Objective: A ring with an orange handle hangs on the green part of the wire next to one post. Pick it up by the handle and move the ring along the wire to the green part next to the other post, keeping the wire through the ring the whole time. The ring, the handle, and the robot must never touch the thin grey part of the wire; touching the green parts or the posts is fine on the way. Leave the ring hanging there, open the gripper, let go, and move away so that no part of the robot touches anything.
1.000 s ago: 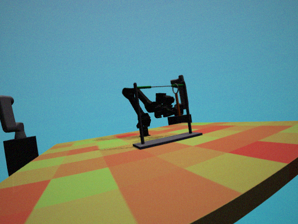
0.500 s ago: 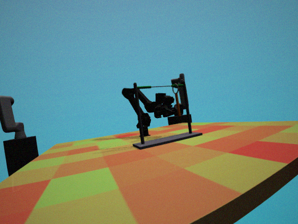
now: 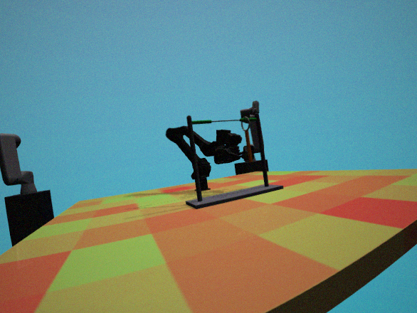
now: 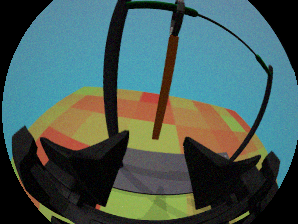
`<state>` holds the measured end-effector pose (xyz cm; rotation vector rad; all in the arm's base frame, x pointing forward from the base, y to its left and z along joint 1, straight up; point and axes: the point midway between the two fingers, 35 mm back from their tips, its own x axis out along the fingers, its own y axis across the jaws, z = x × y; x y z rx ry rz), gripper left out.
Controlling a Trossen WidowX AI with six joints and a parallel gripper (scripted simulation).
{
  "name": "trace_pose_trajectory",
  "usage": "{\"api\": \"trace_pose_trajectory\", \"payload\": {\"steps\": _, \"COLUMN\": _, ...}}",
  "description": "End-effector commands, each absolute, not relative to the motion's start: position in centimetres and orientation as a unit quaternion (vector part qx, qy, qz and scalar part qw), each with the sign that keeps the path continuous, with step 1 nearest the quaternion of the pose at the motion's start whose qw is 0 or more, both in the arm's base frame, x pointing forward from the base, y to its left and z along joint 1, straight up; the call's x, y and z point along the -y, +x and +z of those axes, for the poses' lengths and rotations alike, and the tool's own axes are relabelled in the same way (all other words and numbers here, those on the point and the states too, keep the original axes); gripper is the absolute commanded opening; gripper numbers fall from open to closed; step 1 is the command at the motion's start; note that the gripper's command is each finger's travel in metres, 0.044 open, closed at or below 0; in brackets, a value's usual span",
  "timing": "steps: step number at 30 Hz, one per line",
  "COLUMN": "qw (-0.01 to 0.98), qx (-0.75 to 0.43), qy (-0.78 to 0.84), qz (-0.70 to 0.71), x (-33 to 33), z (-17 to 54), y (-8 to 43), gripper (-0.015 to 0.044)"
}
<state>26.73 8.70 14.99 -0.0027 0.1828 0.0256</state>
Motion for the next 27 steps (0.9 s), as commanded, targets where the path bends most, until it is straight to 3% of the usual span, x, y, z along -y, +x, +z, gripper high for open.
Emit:
{"api": "trace_pose_trajectory", "payload": {"steps": 1, "qw": 0.996, "qx": -0.088, "qy": 0.002, "qz": 0.013, "x": -8.44, "z": 15.29, "y": 24.65, "gripper": 0.0370}}
{"api": "trace_pose_trajectory", "payload": {"steps": 4, "qw": 0.996, "qx": -0.088, "qy": 0.002, "qz": 0.013, "x": -8.28, "z": 15.29, "y": 23.81, "gripper": 0.0440}}
{"api": "trace_pose_trajectory", "payload": {"steps": 27, "qw": 0.996, "qx": -0.088, "qy": 0.002, "qz": 0.013, "x": -8.28, "z": 15.29, "y": 23.81, "gripper": 0.0440}}
